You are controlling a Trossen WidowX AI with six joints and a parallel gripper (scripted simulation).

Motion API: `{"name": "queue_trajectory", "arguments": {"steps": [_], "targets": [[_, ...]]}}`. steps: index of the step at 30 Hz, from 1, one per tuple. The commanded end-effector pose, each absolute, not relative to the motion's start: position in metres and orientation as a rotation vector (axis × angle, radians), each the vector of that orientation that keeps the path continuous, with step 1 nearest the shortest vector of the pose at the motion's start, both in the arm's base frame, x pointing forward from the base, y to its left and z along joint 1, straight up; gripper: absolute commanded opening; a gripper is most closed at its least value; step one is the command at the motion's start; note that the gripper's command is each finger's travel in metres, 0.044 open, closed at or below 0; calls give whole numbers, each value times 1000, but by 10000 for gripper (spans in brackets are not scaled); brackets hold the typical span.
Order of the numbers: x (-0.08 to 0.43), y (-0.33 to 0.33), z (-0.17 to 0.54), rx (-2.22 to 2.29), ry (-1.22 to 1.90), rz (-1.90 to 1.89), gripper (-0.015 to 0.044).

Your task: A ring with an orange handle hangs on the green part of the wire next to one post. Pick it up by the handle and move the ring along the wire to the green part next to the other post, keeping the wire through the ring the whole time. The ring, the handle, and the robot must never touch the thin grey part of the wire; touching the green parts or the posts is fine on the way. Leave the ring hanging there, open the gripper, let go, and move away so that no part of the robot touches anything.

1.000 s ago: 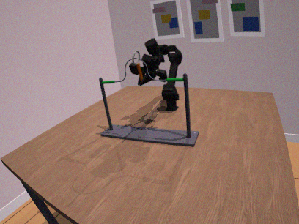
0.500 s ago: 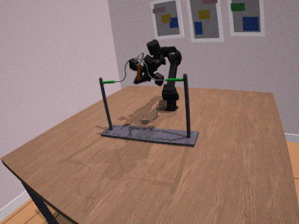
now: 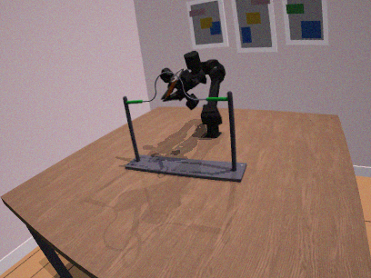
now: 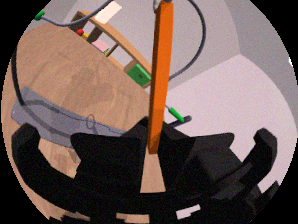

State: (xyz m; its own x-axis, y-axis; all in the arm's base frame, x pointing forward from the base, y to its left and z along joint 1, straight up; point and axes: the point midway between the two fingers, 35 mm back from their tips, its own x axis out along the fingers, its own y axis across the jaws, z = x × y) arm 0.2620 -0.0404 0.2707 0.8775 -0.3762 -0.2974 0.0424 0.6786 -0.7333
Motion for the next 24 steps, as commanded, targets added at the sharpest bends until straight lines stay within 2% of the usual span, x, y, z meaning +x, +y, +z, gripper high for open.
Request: {"name": "queue_trajectory", "arguments": {"steps": [1, 24], "targets": [[261, -44, 273, -876, 438, -272, -150], [262, -57, 294, -1274, 345, -392, -150]]}}
